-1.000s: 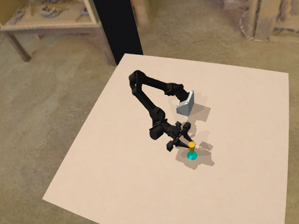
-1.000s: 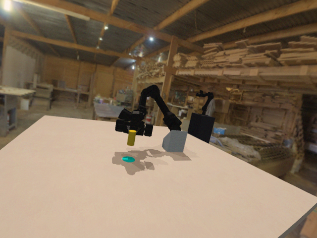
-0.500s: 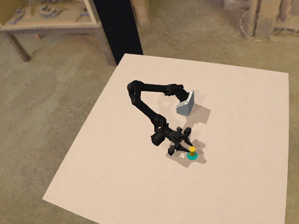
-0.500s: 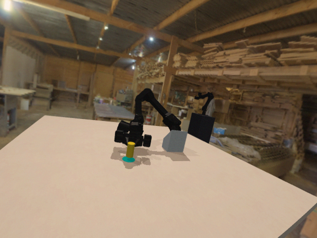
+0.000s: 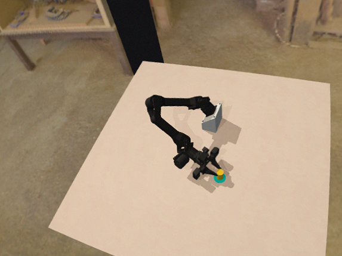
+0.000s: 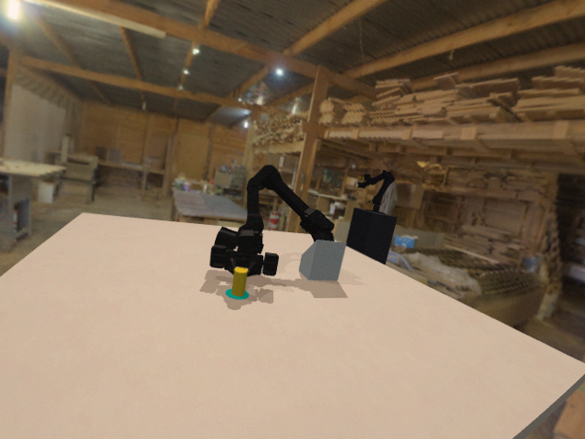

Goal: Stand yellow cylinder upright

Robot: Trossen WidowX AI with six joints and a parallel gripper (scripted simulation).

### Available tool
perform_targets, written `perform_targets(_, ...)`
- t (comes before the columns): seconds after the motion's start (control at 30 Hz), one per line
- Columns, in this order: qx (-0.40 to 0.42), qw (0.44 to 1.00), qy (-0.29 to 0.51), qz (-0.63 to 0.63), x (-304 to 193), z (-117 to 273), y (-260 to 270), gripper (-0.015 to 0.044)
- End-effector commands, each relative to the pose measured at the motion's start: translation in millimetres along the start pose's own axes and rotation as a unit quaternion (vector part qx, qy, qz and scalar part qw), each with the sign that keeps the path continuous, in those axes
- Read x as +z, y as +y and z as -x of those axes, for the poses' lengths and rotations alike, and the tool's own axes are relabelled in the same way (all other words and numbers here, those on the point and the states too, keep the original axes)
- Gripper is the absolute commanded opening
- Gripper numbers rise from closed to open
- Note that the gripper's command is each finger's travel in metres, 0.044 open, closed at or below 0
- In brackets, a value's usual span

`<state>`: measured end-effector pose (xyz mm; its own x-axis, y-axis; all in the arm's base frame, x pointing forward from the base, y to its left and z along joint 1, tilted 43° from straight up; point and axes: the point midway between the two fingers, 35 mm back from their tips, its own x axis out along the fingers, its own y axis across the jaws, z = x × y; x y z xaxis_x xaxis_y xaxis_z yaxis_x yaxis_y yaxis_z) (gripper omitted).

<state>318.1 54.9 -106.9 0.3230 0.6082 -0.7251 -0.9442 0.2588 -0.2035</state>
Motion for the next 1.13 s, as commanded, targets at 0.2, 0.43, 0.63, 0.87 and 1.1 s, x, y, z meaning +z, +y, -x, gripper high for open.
perform_targets(0.2,-0.001,1.000,-0.003,0.005,1,0,-1,0.0368)
perform_targets(0.43,-0.001,1.000,-0.003,0.005,6,0,-2,0.0400)
perform_targets(0.63,-0.001,1.000,-0.005,0.009,49,5,-3,0.0400)
perform_targets(0.87,-0.002,1.000,-0.011,0.011,90,11,1,0.0400)
perform_targets(1.1,0.036,0.996,0.072,-0.041,85,-10,-3,0.0400)
